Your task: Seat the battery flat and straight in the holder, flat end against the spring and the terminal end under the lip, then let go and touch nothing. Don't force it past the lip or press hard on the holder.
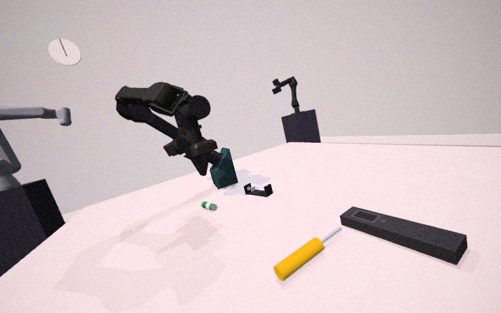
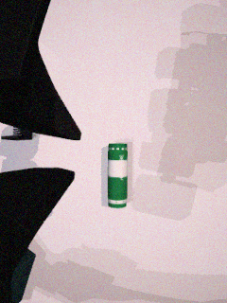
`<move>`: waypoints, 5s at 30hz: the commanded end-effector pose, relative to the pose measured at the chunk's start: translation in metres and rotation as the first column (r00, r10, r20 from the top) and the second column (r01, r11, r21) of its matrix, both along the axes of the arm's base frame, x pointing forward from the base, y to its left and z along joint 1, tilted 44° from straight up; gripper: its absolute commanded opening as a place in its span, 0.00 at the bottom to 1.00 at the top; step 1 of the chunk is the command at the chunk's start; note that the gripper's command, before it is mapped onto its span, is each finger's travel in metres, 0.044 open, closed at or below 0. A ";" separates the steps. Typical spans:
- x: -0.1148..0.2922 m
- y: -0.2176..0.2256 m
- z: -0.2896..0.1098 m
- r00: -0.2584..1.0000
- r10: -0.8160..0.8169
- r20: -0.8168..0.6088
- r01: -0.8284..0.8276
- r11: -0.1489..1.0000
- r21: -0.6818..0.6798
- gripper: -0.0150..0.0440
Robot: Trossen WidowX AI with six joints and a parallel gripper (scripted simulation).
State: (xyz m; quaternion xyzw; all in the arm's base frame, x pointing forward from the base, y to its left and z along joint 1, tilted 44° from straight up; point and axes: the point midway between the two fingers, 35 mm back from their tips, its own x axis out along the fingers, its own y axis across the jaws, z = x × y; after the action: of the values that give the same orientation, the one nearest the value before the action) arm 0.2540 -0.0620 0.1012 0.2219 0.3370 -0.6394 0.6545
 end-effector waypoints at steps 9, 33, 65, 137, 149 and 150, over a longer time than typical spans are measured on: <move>-0.022 -0.042 -0.034 0.340 -0.661 0.669 0.709 0.647 0.280 0.64; -0.025 -0.057 -0.049 0.180 -0.686 0.705 0.745 0.563 0.357 0.64; -0.029 -0.082 -0.073 0.181 -0.683 0.707 0.745 0.565 0.355 0.40; 0.016 0.086 -0.130 -0.164 0.766 -0.622 -0.670 0.377 0.640 0.36; 0.018 0.083 -0.139 -0.204 0.770 -0.605 -0.696 0.320 0.643 0.36; 0.018 0.082 -0.141 -0.205 0.772 -0.602 -0.704 0.312 0.639 0.36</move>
State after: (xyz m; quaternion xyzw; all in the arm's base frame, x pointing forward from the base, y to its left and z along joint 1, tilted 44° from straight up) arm 0.2742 0.0244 -0.0365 -0.3575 0.7018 -0.1268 0.6030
